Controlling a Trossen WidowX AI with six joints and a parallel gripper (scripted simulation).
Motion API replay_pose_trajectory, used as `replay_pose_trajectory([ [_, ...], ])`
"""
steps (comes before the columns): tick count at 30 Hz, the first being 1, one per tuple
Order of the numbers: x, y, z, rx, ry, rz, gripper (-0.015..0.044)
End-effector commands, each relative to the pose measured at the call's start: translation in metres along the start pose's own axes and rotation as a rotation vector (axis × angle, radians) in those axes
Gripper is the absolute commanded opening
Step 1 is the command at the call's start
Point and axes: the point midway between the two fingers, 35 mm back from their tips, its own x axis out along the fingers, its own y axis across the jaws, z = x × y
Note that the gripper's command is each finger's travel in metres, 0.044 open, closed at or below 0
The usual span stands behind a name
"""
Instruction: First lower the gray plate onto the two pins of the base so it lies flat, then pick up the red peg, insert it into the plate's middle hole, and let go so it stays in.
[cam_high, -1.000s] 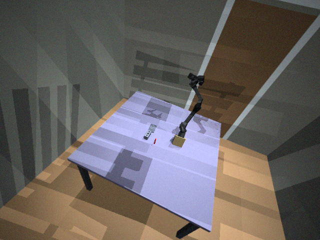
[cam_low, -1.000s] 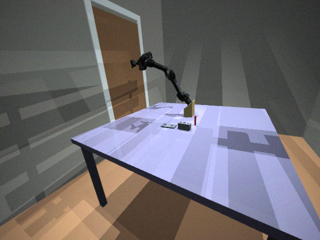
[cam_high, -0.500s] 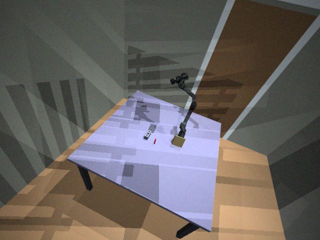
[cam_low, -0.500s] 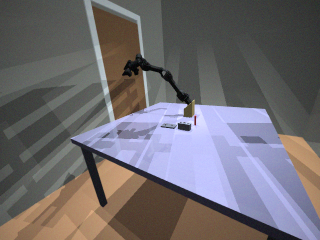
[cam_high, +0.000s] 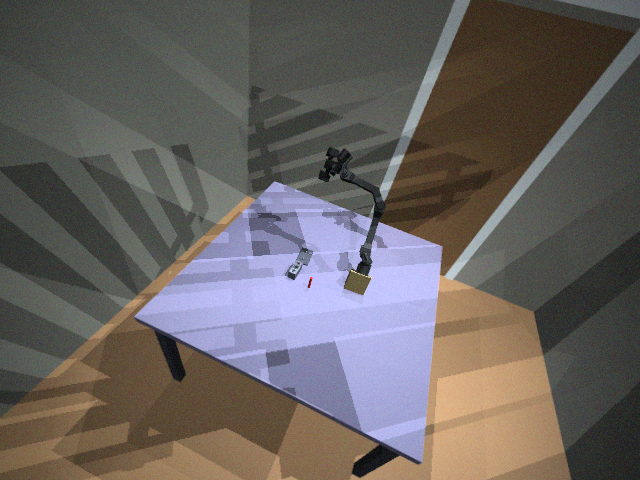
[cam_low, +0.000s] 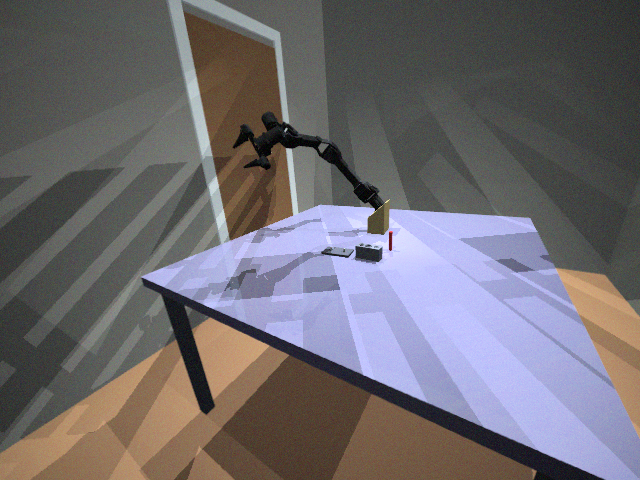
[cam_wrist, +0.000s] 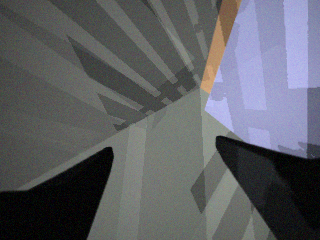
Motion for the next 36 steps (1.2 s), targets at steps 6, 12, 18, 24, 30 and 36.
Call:
replay_pose_trajectory([
  [6, -0.024, -0.107, -0.097, -0.727, 0.279, -0.146, 0.044],
  [12, -0.064, -0.194, -0.146, -1.297, 0.542, -0.182, 0.044],
  [18, -0.117, -0.28, -0.17, -1.861, 0.853, -0.144, 0.044],
  [24, -0.181, -0.364, -0.166, -2.437, 1.251, -0.004, 0.044],
  [30, -0.245, -0.432, -0.135, -2.945, 1.753, 0.273, 0.044],
  [36, -0.298, -0.477, -0.084, -3.25, 2.414, 0.739, 0.044],
])
